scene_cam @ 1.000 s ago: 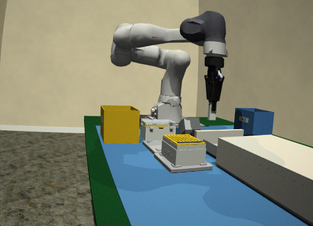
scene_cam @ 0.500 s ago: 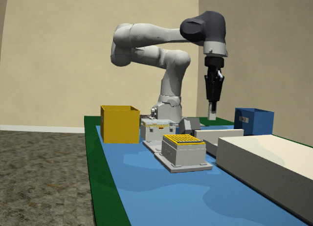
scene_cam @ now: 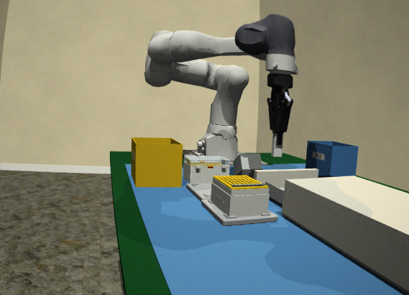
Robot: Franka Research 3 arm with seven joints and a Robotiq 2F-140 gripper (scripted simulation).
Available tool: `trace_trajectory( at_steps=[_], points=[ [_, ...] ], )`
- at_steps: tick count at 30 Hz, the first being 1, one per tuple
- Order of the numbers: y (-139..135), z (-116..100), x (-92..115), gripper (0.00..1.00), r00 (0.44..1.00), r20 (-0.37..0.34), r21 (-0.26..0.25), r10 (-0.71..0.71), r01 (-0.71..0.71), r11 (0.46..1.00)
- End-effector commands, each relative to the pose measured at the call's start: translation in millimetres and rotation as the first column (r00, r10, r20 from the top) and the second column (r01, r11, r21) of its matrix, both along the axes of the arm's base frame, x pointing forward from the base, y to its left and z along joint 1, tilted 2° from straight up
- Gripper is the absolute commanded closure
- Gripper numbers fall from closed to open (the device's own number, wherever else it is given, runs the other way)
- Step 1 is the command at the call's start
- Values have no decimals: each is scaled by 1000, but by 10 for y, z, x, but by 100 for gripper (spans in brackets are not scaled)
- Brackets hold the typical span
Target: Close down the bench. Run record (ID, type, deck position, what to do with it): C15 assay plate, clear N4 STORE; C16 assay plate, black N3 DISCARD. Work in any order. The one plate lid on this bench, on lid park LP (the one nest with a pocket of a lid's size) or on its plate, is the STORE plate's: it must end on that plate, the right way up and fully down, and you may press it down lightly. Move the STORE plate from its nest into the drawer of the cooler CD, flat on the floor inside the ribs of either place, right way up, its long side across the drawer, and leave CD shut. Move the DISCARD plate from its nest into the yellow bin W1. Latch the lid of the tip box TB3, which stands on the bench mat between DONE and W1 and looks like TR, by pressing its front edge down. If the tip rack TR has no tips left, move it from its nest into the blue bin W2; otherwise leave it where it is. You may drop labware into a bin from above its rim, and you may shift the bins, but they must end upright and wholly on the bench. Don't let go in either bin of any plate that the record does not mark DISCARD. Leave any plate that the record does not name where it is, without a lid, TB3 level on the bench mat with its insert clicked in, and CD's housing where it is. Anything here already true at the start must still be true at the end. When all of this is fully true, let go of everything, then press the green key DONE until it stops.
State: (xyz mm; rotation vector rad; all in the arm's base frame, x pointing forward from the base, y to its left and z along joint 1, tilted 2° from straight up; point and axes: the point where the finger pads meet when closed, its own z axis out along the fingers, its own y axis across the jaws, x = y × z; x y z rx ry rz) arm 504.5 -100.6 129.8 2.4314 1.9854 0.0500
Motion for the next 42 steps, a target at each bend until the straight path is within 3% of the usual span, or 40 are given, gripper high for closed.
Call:
trace_trajectory(
  at_steps=[1,10,42],
  points=[
    [7,11,7,100,1000,4,3,-5,5,1000],
    [7,11,7,100,1000,4,3,-5,5,1000],
    [15,-362,18,100,1000,4,3,-5,5,1000]
  ],
)
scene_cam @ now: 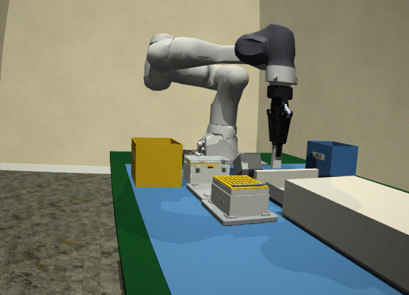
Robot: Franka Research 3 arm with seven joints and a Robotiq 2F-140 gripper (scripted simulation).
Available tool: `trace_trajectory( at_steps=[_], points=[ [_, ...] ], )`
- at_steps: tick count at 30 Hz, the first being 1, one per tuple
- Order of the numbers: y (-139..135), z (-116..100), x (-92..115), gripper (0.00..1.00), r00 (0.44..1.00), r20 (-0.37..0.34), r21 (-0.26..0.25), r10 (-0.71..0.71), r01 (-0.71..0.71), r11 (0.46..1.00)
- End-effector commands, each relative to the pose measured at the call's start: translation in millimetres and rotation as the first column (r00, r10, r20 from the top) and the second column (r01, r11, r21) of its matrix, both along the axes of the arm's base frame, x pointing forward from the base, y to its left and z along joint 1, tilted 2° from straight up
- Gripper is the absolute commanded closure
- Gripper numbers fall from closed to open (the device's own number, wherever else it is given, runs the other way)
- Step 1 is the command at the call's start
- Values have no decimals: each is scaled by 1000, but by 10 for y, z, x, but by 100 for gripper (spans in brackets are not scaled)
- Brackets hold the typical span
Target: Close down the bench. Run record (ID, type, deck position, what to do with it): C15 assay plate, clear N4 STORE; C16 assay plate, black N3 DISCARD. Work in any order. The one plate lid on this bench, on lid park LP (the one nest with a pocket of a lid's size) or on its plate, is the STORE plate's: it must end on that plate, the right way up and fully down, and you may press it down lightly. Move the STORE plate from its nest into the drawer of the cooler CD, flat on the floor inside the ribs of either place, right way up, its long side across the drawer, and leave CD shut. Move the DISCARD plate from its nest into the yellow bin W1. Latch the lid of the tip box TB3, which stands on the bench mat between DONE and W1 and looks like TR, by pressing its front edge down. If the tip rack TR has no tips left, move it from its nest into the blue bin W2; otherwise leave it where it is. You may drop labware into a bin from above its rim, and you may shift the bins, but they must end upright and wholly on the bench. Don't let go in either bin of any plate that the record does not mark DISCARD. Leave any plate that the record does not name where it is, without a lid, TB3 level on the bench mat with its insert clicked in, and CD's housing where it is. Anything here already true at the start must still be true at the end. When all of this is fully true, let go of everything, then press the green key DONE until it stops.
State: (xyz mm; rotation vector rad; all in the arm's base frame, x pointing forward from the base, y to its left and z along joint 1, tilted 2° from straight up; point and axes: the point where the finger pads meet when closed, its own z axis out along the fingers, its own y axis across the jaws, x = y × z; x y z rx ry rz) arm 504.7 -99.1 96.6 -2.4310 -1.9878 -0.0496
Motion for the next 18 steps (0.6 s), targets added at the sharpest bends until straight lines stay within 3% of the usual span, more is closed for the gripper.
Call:
trace_trajectory(
  at_steps=[1,18],
  points=[
    [0,-44,17,100,1000,6,1,-7,7,1000],
    [4,-244,23,100,1000,6,1,-7,7,1000]
  ],
)
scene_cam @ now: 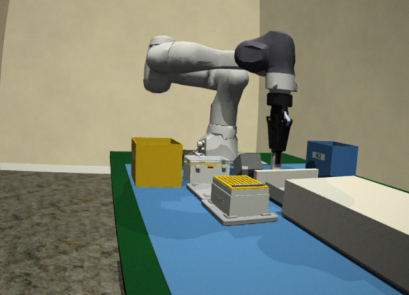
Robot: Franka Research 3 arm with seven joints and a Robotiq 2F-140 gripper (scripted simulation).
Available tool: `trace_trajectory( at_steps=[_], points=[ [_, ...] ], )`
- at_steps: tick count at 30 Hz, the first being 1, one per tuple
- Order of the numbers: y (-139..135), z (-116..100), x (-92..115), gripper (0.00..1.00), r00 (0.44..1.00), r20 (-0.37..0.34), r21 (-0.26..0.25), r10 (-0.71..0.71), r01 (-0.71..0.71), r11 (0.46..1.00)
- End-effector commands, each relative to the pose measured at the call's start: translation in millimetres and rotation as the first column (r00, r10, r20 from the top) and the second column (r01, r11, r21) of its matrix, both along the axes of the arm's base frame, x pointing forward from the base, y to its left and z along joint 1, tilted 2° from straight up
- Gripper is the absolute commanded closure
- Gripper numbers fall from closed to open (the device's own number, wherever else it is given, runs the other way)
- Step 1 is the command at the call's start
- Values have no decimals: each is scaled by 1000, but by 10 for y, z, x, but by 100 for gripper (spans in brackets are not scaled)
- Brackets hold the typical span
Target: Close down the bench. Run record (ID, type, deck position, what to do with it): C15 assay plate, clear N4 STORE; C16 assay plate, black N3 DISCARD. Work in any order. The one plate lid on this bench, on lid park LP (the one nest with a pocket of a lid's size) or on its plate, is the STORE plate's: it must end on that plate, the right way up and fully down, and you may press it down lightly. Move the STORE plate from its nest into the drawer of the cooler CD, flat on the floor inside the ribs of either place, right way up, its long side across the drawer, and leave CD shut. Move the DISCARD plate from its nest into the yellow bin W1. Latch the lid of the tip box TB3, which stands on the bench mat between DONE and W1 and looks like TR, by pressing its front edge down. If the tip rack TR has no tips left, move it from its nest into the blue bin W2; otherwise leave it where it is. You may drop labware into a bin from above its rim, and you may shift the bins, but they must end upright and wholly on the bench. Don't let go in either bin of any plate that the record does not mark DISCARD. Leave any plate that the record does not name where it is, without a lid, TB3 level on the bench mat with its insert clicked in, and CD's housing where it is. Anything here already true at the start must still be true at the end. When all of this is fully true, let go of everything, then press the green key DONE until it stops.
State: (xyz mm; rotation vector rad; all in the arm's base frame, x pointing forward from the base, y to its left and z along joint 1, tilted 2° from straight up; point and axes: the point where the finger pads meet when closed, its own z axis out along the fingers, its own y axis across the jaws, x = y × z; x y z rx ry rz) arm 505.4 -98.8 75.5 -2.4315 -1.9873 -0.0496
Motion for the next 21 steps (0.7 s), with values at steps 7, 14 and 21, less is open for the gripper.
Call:
trace_trajectory(
  at_steps=[7,14,21],
  points=[
    [3,-126,19,100,1000,6,1,-6,6,1000],
    [4,-193,21,100,1000,6,1,-6,6,1000],
    [6,-286,23,100,1000,6,1,-6,6,1000]
  ],
)
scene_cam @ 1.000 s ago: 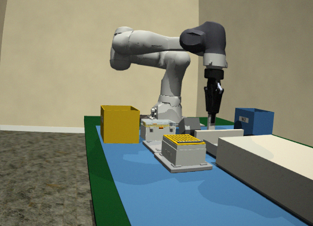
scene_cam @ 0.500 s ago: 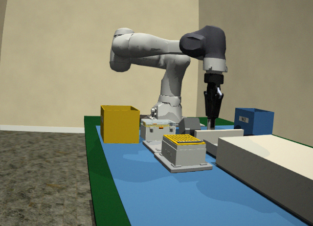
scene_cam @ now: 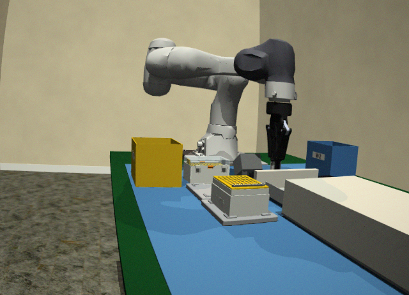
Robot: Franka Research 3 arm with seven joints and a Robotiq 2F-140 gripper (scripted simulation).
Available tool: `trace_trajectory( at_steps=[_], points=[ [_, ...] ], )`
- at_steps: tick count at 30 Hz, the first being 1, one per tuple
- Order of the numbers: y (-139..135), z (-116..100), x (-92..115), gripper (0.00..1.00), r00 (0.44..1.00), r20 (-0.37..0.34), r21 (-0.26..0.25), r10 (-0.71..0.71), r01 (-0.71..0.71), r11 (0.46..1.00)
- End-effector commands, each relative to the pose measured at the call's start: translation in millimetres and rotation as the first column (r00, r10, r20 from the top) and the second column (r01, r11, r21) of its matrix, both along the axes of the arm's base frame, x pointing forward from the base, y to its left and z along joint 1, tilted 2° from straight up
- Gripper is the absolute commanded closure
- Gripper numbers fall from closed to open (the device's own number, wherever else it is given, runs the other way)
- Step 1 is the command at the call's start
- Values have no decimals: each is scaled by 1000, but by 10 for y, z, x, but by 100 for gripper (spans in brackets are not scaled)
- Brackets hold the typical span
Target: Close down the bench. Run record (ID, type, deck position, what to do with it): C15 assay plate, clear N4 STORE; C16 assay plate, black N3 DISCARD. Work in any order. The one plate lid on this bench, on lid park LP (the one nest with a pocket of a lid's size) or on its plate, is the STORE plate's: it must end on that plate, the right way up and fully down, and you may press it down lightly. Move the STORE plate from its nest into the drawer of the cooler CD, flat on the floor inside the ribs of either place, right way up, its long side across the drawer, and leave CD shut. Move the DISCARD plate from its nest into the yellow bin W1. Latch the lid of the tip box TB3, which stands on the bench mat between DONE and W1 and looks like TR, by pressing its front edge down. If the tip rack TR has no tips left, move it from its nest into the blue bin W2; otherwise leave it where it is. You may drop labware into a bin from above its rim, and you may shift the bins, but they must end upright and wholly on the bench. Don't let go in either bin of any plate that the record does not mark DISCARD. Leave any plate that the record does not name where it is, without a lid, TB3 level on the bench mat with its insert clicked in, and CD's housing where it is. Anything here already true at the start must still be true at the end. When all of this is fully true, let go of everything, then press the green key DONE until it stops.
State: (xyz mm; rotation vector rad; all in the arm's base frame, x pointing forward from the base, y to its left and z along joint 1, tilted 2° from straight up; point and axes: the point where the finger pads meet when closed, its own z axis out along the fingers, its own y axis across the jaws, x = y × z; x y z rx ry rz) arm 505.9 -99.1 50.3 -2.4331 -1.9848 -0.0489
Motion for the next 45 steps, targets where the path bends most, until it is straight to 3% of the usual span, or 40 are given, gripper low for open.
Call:
trace_trajectory(
  at_steps=[1,45],
  points=[
    [10,-47,19,100,1000,7,1,-4,4,1000],
    [11,-94,20,100,1000,7,1,-4,4,1000]
  ],
)
